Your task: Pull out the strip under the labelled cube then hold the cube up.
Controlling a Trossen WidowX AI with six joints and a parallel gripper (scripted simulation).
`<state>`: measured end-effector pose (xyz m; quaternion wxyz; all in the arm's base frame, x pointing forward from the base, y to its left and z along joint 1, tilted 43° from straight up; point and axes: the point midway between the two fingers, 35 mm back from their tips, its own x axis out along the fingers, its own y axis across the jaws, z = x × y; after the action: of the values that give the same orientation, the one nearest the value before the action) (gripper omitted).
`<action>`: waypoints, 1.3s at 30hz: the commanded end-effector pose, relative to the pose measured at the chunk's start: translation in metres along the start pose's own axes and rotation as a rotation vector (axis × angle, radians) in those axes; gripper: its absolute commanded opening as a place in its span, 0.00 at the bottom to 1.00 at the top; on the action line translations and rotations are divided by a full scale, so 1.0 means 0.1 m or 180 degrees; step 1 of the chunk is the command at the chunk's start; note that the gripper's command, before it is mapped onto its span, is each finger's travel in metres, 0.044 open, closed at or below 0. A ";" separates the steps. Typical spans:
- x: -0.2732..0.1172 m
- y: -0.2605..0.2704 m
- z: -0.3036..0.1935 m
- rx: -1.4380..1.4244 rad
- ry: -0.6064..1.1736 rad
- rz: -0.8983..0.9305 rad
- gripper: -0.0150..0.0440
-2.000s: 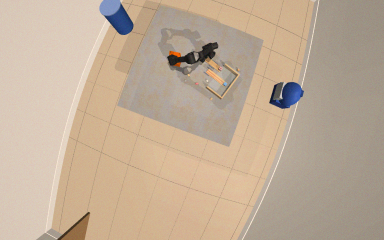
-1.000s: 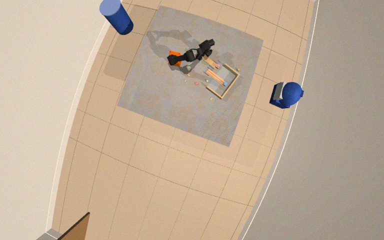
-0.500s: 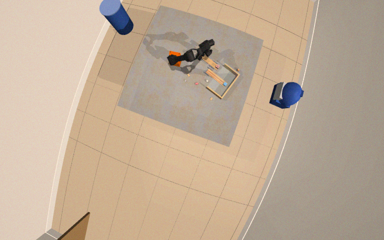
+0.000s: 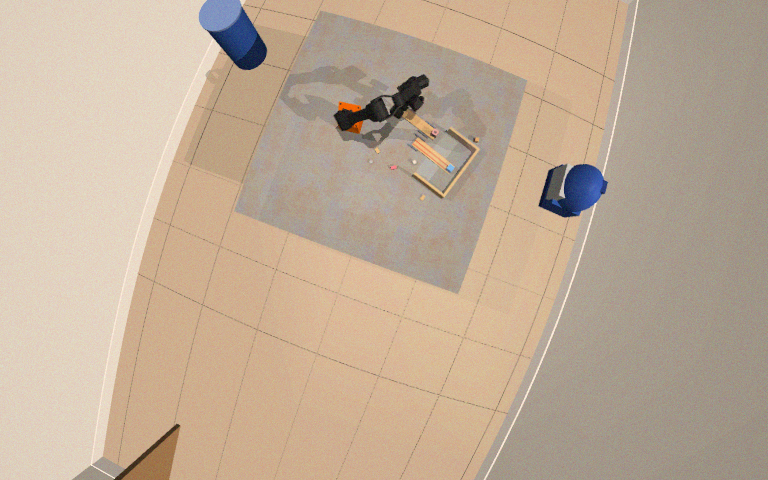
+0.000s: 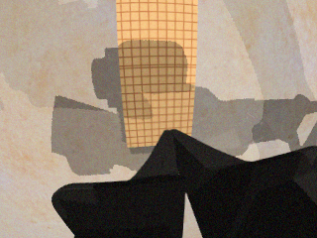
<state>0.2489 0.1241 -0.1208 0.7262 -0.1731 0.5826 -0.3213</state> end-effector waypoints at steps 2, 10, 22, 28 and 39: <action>-0.20 0.05 0.06 0.0046 -0.0009 0.0066 0.25; -0.19 0.02 0.33 -0.0325 -0.0017 0.0062 0.57; -0.21 -0.02 0.74 -0.0321 -0.0023 0.0059 1.00; -0.23 -0.04 0.92 -0.0319 -0.0025 0.0058 1.00; -0.28 -0.06 1.27 -0.0315 -0.0030 0.0057 1.00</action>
<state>0.3541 0.1232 -0.0679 0.7204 -0.2033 0.5986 -0.2851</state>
